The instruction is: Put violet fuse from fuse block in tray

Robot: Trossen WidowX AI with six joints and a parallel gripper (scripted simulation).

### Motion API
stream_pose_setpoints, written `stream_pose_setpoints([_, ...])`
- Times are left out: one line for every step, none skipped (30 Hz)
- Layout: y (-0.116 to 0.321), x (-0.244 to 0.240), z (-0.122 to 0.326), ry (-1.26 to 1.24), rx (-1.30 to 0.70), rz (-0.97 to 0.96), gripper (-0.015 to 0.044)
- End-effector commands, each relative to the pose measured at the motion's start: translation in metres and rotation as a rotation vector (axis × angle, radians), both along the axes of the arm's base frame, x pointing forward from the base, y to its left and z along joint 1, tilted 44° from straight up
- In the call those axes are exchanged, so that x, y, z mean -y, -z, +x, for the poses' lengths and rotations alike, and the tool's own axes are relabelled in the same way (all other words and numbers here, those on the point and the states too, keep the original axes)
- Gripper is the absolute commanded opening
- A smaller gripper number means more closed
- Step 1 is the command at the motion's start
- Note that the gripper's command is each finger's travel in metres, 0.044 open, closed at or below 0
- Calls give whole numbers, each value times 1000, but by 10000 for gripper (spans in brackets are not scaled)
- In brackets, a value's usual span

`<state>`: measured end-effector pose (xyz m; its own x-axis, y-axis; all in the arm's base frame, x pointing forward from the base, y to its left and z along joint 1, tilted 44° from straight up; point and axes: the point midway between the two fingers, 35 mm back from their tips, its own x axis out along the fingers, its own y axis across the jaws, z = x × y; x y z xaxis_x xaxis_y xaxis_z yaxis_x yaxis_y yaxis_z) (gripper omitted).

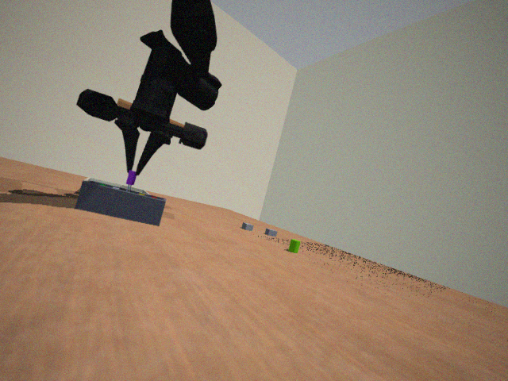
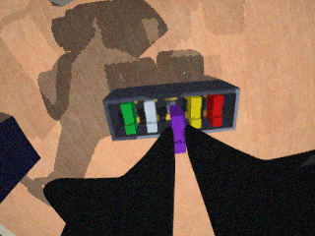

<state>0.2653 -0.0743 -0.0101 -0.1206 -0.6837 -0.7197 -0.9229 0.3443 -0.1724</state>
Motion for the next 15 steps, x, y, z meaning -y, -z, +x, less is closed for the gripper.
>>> stream_pose_setpoints([-2, -2, 0, 5, 6, 3, 0])
stream_pose_setpoints([-2, -2, 1, 5, 6, 3, 0])
stream_pose_setpoints([-2, -2, 1, 5, 6, 3, 0])
stream_pose_setpoints([-3, -3, 1, 5, 6, 3, 0])
stream_pose_setpoints([-3, -3, 1, 5, 5, 3, 0])
stream_pose_setpoints([-3, -3, 1, 5, 5, 3, 0])
stream_pose_setpoints([-4, -4, 1, 5, 5, 3, 0])
stream_pose_setpoints([-5, -5, 1, 5, 5, 3, 0])
stream_pose_setpoints([-6, -6, 1, 5, 5, 4, 0])
stream_pose_setpoints([-7, -7, 1, 5, 5, 4, 0])
stream_pose_setpoints([-8, -8, 2, 5, 5, 4, 0])
stream_pose_setpoints([-9, -9, 2, 5, 5, 4, 0])
stream_pose_setpoints([-11, -10, 2, 4, 5, 4, 0])
stream_pose_setpoints([-12, -12, 2, 4, 5, 4, 0])
stream_pose_setpoints([-13, -13, 3, 4, 5, 4, 0])
